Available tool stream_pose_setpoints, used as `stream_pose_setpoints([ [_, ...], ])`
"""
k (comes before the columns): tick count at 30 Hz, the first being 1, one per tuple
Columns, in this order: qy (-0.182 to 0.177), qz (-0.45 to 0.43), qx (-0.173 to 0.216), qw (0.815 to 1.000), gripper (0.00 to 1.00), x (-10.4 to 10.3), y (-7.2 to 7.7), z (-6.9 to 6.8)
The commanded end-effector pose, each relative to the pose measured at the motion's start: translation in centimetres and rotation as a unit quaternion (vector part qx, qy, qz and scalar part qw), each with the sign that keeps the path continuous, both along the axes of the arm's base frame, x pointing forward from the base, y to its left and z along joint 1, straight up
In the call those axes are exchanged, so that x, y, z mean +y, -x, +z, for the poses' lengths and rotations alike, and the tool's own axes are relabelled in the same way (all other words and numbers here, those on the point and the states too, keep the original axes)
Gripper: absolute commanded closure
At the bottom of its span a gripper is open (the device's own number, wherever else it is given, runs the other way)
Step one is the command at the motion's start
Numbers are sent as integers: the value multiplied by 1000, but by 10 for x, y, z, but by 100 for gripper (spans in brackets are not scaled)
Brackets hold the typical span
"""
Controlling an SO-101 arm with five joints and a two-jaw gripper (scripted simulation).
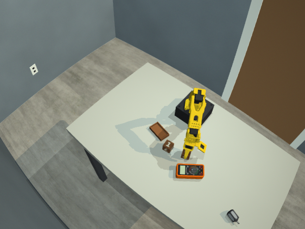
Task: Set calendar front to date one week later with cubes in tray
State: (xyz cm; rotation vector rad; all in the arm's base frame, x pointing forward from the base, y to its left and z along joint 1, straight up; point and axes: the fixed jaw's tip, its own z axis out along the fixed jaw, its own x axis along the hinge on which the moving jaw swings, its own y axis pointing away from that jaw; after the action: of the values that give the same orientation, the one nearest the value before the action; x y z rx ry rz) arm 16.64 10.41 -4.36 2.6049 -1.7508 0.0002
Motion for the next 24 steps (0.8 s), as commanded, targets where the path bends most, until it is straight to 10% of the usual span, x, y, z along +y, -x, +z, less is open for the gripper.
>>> stream_pose_setpoints([
  [1, 3, -1, 6, 1000, 65, -3, 2, -6],
  [24, 3, -1, 6, 1000, 66, -3, 2, -10],
])
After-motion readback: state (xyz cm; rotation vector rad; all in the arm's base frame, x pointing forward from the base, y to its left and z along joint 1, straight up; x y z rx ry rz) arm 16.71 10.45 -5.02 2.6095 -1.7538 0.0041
